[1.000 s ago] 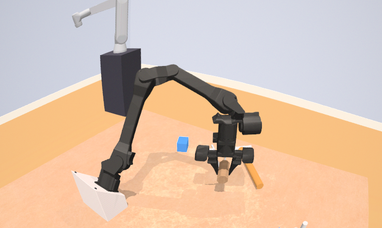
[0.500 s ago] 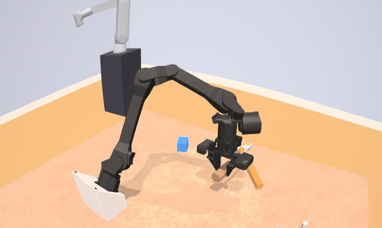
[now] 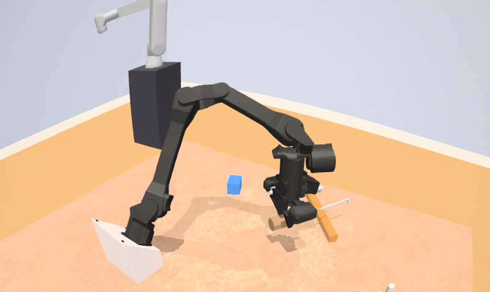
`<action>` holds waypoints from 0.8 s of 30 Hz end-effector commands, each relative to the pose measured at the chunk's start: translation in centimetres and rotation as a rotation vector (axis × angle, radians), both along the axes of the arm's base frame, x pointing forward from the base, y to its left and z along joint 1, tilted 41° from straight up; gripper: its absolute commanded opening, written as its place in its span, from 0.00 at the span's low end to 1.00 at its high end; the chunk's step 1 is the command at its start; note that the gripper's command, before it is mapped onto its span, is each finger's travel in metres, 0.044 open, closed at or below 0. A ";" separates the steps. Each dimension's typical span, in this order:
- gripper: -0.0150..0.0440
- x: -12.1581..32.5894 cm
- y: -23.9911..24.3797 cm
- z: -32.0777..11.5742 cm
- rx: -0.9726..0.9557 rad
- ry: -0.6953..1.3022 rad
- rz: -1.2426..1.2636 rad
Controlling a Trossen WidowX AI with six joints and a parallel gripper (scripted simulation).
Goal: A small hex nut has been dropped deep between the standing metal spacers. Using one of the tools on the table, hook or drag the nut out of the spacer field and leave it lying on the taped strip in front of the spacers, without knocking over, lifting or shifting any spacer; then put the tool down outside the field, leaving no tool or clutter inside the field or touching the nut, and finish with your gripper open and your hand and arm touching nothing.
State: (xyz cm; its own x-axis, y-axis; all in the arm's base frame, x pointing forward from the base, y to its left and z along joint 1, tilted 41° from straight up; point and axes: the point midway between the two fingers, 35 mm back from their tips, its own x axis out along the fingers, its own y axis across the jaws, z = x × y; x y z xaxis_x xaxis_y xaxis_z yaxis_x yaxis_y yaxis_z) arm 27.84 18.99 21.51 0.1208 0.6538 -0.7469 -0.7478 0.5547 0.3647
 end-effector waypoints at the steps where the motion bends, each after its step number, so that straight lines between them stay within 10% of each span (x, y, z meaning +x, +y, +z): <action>1: 0.25 0.1 0.0 0.0 0.019 0.083 -0.096; 24: 0.25 0.3 -0.1 -0.1 0.114 0.606 -0.693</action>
State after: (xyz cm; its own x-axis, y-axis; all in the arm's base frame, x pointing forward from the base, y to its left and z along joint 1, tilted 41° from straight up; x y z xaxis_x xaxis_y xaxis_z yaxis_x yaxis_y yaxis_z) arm 28.05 18.92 21.37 0.1209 0.6525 -0.7481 -0.0181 0.7550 0.6555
